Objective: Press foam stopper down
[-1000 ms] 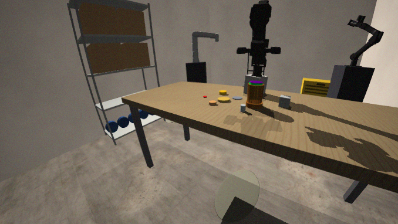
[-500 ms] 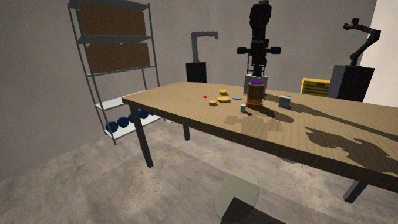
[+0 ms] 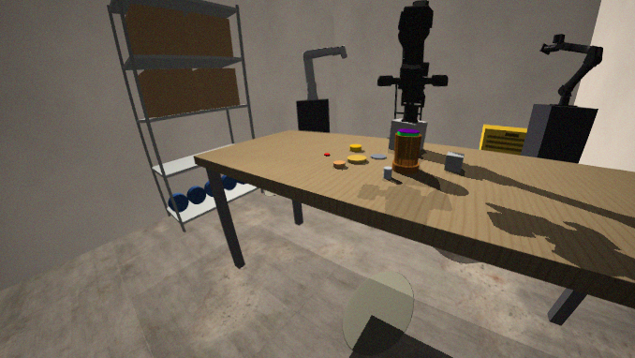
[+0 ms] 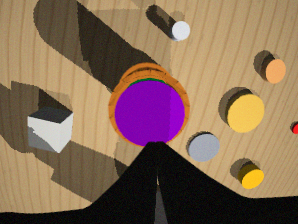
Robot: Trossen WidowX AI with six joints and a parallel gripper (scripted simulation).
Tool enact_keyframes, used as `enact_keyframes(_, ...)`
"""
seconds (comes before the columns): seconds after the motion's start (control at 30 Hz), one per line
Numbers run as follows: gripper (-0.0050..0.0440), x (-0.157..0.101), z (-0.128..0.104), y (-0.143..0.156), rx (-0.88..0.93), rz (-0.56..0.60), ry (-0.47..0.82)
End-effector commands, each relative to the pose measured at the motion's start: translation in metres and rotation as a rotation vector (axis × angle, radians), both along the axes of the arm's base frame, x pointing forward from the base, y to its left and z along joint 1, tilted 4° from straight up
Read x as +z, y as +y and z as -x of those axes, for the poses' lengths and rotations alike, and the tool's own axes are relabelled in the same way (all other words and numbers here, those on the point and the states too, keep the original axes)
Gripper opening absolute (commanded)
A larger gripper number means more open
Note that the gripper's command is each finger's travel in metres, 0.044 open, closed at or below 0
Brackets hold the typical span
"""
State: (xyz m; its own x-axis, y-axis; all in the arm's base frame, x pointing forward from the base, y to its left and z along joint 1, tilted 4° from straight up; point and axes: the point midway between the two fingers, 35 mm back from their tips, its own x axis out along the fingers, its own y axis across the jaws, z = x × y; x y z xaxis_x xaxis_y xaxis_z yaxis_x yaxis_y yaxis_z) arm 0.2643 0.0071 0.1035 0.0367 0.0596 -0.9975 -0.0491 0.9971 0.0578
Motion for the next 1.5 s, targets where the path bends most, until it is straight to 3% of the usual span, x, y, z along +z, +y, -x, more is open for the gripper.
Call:
enact_keyframes(0.0, 0.0000, 0.011, -0.003, 0.000, 0.000, 0.000, -0.026)
enact_keyframes(0.2, 0.0000, 0.055, 0.000, -0.003, 0.002, -0.003, -0.021)
enact_keyframes(0.43, 0.0000, 0.059, 0.001, -0.003, 0.002, -0.004, -0.020)
enact_keyframes(0.6, 0.0000, 0.040, -0.003, -0.002, 0.000, 0.000, -0.024)
enact_keyframes(0.93, 0.0000, -0.029, -0.005, 0.003, 0.002, -0.004, -0.020)
enact_keyframes(1.47, 0.0000, -0.046, -0.005, 0.004, 0.002, -0.004, -0.020)
